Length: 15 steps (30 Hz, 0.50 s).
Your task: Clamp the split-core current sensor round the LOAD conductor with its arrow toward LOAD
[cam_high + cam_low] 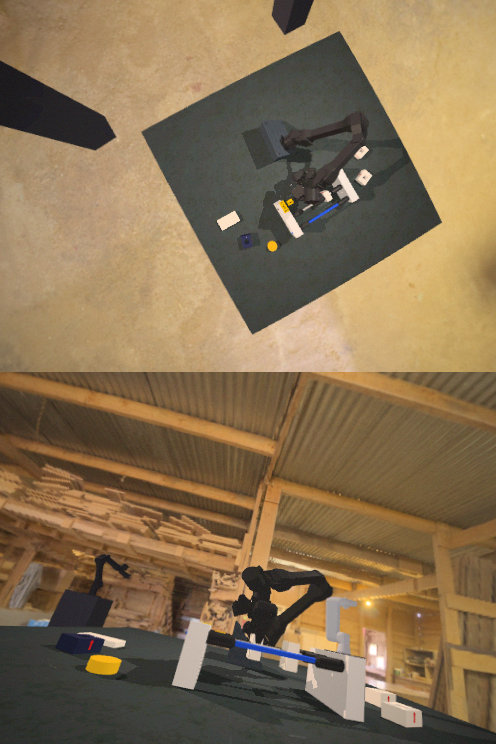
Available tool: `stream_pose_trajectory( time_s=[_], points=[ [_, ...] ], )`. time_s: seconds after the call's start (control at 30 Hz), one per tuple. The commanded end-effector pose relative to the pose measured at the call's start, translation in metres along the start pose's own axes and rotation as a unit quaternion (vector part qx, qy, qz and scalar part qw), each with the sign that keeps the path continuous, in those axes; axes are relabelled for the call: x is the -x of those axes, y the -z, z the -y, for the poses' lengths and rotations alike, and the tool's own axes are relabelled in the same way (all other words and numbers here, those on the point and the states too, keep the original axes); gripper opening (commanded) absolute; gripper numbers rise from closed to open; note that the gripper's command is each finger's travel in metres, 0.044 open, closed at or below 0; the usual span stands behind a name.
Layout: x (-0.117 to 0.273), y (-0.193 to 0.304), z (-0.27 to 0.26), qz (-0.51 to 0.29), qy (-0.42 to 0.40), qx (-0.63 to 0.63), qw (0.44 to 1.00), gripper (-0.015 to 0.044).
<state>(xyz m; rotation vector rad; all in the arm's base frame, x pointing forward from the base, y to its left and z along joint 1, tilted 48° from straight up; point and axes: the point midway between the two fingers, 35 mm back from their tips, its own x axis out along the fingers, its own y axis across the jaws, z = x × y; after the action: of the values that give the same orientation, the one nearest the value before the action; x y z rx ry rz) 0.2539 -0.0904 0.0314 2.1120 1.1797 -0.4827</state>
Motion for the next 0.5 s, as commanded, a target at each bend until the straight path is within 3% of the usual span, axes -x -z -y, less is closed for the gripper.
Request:
stream_pose_trajectory(
  time_s=[0.0, 0.23, 0.37, 0.47],
  points=[
    [0.0000, 0.0000, 0.0000, 0.000, 0.000, 0.000, 1.000, 0.0147],
    [0.0000, 0.0000, 0.0000, 0.000, 0.000, 0.000, 1.000, 0.0101],
    [0.0017, -0.0004, -0.0008, -0.001, 0.017, -0.001, 1.000, 0.0000],
    [0.0012, 0.0005, 0.0002, -0.003, 0.015, -0.005, 1.000, 0.0000]
  ],
)
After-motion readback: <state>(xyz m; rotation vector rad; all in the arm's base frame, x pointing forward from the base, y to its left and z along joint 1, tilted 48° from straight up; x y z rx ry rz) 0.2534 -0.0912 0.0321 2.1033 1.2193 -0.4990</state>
